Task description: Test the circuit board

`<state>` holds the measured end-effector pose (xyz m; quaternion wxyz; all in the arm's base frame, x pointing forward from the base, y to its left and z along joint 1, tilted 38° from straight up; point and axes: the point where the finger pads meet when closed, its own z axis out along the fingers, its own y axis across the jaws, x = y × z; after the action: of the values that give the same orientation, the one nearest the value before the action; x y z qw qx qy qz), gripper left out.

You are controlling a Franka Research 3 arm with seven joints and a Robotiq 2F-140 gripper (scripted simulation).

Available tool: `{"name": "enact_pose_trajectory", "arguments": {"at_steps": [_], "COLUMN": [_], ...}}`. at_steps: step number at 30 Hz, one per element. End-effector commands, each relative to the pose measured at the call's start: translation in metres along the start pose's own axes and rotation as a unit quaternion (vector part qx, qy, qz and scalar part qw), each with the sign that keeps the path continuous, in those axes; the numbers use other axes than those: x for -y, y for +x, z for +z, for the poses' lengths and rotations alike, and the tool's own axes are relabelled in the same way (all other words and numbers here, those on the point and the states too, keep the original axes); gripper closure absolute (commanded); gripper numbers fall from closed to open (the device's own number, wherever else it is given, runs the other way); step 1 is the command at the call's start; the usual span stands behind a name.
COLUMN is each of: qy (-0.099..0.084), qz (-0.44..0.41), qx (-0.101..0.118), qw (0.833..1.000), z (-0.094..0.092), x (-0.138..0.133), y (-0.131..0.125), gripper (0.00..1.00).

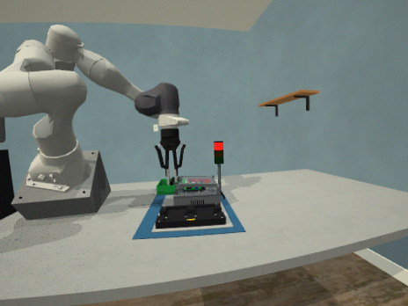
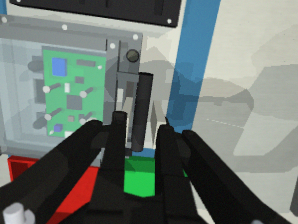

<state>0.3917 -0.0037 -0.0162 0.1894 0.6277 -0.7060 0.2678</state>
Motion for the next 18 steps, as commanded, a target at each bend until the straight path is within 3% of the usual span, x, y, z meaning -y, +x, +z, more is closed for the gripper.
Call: {"name": "enact_pose_trajectory", "arguments": {"at_steps": [1, 2, 3, 18], "qy": [0.000, 0.000, 0.000, 0.000], "qz": [-0.001, -0.001, -0.001, -0.001], "qx": [0.000, 0.000, 0.000, 0.000], "qw": [1.000, 1.000, 1.000, 1.000], "z": [0.0009, 0.0009, 0.0009, 0.0009], "x": [0.0004, 0.0004, 0.0004, 0.0004], "y": [0.0002, 0.0002, 0.0002, 0.0002], "gripper": [0.84, 0.84, 1.00, 1.00]}}
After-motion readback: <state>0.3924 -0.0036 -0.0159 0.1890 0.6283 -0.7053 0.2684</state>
